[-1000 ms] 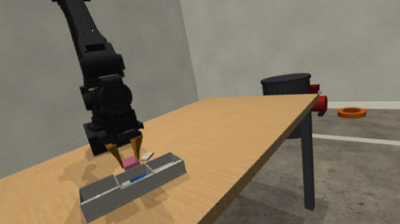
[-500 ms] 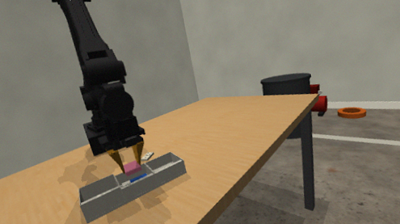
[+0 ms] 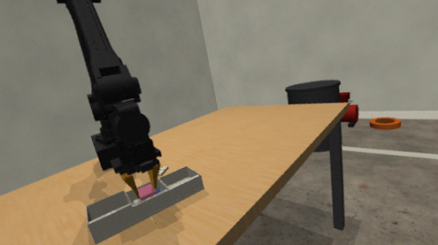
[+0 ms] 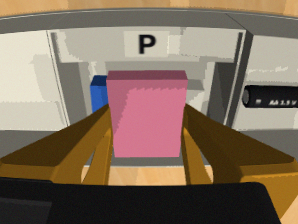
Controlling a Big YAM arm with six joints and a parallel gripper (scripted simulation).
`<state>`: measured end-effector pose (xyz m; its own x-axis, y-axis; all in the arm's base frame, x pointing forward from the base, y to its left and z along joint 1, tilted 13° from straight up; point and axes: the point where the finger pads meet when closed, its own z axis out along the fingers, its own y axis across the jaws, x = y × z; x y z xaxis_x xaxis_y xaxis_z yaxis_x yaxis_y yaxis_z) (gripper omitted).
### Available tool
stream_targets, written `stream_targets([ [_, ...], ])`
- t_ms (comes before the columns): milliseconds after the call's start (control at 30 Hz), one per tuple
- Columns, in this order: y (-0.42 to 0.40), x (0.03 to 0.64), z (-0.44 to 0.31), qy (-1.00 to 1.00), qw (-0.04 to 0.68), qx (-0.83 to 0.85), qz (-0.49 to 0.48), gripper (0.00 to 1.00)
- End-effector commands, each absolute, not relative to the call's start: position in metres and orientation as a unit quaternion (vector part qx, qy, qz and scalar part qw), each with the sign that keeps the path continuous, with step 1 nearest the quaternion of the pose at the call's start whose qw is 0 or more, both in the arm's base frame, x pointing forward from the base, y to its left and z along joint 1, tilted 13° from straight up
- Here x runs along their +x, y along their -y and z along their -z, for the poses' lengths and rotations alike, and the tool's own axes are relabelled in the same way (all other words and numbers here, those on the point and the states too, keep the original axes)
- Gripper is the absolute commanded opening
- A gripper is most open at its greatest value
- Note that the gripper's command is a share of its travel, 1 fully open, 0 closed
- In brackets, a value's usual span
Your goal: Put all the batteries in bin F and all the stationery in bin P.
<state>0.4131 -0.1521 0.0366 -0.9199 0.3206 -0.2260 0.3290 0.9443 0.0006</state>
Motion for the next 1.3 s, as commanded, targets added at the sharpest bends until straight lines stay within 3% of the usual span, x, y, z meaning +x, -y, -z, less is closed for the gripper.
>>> stream_targets([
  [0,0.162,0.435,-0.056,-0.976,0.143,0.162,0.025,0.34],
  [133,0.163,0.436,-0.055,-0.977,0.140,0.162,0.024,0.34],
  [167,0.158,0.427,-0.052,-0.977,0.133,0.165,0.022,0.44],
  [1267,0.162,0.430,-0.087,-0.975,0.148,0.162,0.026,0.44],
])
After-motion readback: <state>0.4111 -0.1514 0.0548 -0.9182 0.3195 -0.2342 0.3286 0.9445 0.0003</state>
